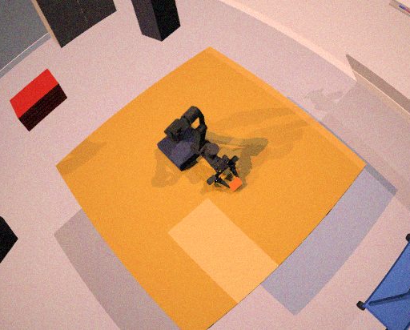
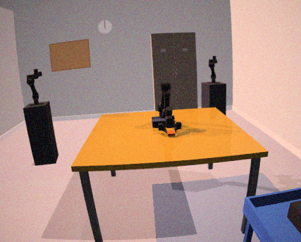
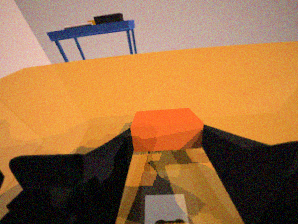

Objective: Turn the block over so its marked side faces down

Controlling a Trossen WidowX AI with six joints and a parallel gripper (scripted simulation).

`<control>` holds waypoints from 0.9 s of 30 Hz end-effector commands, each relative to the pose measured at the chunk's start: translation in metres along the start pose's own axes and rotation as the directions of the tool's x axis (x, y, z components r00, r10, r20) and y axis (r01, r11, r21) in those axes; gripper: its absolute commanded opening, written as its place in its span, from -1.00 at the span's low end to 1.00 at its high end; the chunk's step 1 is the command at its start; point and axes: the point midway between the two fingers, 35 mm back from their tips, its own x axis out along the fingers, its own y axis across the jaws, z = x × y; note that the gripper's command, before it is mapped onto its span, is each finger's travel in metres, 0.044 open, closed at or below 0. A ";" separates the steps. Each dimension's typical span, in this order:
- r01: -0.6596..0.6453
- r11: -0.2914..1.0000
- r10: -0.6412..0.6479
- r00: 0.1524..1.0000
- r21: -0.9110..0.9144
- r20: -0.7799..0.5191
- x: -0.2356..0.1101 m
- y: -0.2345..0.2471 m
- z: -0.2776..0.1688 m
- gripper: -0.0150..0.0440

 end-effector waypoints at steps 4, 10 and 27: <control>0.005 1.000 -0.005 1.000 -0.005 0.004 -0.001 -0.001 0.000 -0.49; 0.005 1.000 -0.005 1.000 -0.005 0.004 -0.001 -0.001 0.000 -0.14; 0.005 1.000 -0.005 1.000 -0.005 0.004 -0.001 -0.001 0.000 1.00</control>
